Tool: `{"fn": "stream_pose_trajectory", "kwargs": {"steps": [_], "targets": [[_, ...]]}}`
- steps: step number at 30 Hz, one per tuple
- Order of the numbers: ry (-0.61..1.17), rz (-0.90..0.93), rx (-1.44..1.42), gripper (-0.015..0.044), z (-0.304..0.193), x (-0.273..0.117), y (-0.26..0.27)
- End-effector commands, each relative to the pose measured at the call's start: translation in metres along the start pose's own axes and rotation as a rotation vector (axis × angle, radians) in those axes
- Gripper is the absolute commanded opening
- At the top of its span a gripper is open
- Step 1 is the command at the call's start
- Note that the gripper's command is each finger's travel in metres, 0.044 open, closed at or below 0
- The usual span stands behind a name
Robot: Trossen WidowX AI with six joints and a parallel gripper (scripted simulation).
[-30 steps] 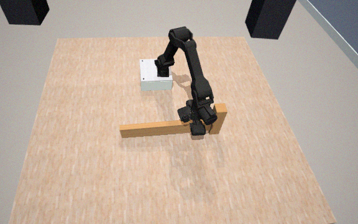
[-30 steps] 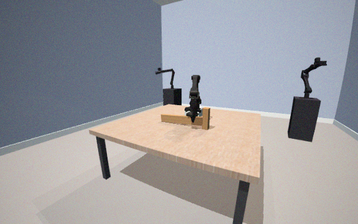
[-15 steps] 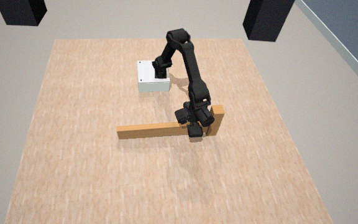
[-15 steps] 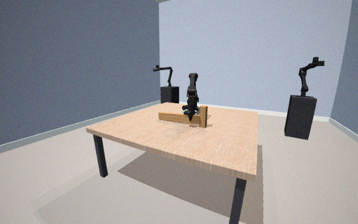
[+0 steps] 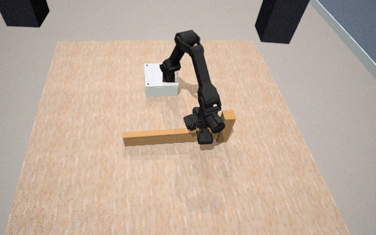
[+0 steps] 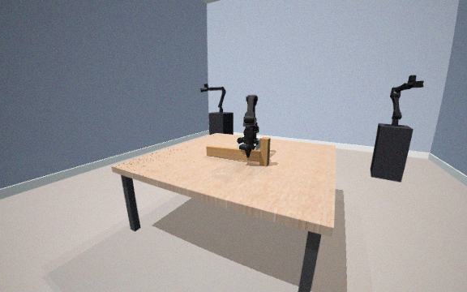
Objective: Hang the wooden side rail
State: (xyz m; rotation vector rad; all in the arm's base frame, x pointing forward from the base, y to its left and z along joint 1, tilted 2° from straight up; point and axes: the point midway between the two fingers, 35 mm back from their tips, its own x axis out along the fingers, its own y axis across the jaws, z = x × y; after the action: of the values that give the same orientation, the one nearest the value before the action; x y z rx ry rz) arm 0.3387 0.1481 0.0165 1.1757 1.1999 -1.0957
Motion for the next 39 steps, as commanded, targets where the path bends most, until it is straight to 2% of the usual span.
{"fn": "stream_pose_trajectory", "kwargs": {"steps": [1, 27, 39], "targets": [[0.004, 0.002, -0.004, 0.0000, -0.0005, 0.0008, 0.0005], [0.004, 0.002, -0.004, 0.0000, -0.0006, 0.0050, 0.0005], [-0.001, -0.002, 0.000, 0.0315, 0.0001, 0.0033, -0.0006]]}}
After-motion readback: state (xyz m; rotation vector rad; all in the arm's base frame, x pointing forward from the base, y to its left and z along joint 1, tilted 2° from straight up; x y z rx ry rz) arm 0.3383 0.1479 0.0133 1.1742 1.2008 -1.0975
